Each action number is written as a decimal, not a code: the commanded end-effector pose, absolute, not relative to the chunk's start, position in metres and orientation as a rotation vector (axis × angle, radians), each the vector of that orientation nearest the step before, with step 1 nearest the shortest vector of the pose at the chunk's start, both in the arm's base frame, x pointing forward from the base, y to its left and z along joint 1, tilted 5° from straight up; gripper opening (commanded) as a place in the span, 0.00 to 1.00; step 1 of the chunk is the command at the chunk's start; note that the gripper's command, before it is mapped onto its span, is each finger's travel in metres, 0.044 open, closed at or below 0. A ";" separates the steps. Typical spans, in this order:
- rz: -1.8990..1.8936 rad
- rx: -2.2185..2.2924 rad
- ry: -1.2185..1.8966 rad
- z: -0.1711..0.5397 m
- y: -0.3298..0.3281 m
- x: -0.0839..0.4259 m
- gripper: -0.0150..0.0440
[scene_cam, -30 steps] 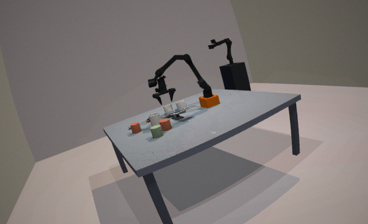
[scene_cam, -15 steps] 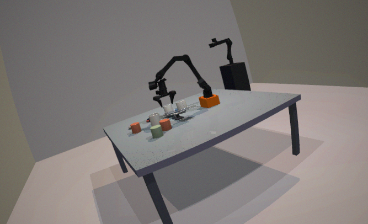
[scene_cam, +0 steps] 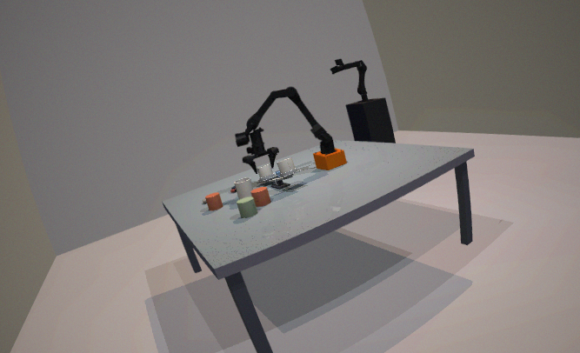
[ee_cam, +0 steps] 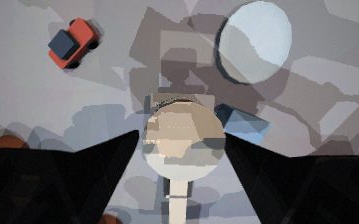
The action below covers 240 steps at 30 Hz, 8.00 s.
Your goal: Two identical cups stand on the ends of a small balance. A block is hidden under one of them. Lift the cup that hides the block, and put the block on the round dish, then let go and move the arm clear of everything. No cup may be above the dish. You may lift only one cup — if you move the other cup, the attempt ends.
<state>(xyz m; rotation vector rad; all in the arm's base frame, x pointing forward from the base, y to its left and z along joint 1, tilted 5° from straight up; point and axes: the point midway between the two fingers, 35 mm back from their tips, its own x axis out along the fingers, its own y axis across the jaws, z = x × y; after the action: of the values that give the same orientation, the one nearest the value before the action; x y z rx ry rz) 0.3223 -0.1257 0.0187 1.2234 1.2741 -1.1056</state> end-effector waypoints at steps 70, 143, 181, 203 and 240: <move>-1.116 1.222 1.278 0.071 -0.133 0.327 0.25; -1.124 1.227 1.295 0.131 -0.133 0.319 0.25; -1.124 1.227 1.294 0.130 -0.137 0.317 0.25; -1.129 1.216 1.282 0.083 -0.226 0.248 0.25; -1.135 1.206 1.282 -0.001 -0.282 0.130 0.25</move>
<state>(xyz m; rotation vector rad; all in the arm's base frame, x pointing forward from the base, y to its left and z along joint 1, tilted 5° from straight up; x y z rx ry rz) 0.1316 -0.2844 0.0150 1.2053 1.2680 -1.1374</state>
